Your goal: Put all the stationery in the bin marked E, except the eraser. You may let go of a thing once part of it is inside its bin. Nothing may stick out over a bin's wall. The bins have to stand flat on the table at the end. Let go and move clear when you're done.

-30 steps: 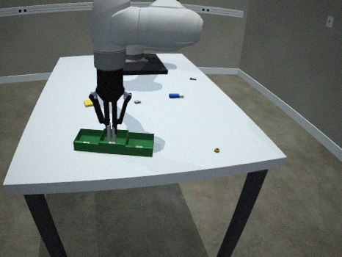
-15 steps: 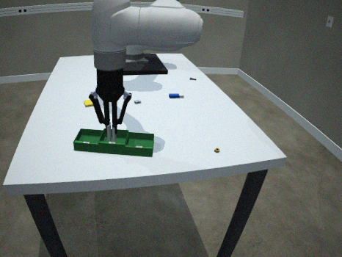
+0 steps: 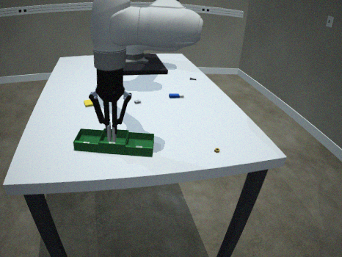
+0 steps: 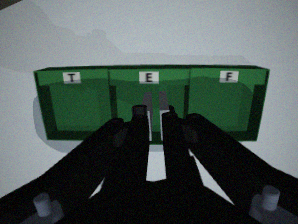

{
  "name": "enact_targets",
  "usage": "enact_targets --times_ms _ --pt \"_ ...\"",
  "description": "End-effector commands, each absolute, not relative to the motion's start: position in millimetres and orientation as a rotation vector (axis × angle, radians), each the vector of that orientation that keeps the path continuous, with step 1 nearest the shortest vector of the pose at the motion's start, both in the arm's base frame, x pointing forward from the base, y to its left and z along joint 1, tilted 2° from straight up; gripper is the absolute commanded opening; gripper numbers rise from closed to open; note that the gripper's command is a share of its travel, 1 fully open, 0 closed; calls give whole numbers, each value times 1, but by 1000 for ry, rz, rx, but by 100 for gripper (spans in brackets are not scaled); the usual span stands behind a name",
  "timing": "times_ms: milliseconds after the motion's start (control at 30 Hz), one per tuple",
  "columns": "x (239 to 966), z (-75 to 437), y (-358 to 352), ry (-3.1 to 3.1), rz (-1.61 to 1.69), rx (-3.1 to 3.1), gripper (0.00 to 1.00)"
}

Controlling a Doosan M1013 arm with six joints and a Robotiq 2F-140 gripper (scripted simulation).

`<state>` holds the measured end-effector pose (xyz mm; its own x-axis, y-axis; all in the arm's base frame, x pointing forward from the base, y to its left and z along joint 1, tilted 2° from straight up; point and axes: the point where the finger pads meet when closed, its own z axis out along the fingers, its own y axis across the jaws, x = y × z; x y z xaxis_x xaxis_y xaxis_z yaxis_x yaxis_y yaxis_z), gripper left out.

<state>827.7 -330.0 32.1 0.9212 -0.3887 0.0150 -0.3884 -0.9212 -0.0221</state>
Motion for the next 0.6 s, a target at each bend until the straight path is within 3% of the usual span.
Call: enact_targets --times_ms 0,567 --pt "828 32 -330 619 -30 -3061 15" --pt "827 47 -330 619 -30 -3061 15"
